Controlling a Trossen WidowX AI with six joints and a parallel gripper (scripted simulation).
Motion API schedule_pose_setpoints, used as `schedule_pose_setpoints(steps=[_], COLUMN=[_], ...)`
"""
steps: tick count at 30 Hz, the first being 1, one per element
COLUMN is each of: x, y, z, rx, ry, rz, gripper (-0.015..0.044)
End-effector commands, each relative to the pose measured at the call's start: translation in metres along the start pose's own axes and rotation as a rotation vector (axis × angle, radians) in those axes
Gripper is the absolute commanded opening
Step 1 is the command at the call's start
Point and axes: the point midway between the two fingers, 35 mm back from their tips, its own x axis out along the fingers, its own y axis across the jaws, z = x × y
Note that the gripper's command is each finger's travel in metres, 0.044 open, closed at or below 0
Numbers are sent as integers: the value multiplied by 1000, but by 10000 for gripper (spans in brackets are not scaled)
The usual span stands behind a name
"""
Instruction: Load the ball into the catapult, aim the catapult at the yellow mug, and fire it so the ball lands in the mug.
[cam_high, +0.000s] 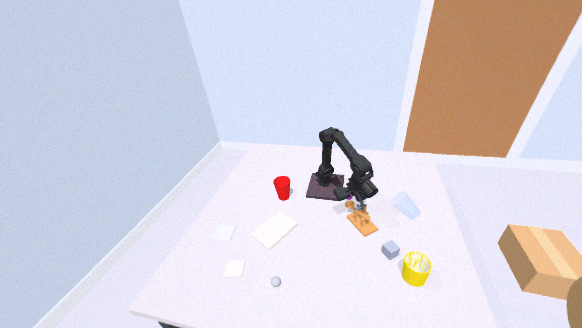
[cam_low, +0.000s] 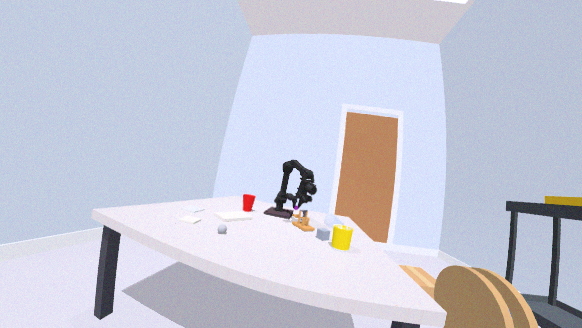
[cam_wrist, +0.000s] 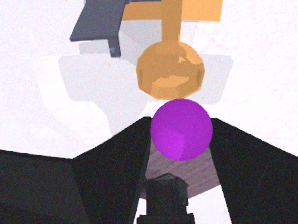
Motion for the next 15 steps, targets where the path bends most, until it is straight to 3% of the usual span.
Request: schedule_pose_setpoints(steps=[1, 15], x=[3, 20], y=[6, 6], z=[0, 7], rx=[-3, -3], ry=[13, 13], rz=[-14, -15], gripper=[0, 0])
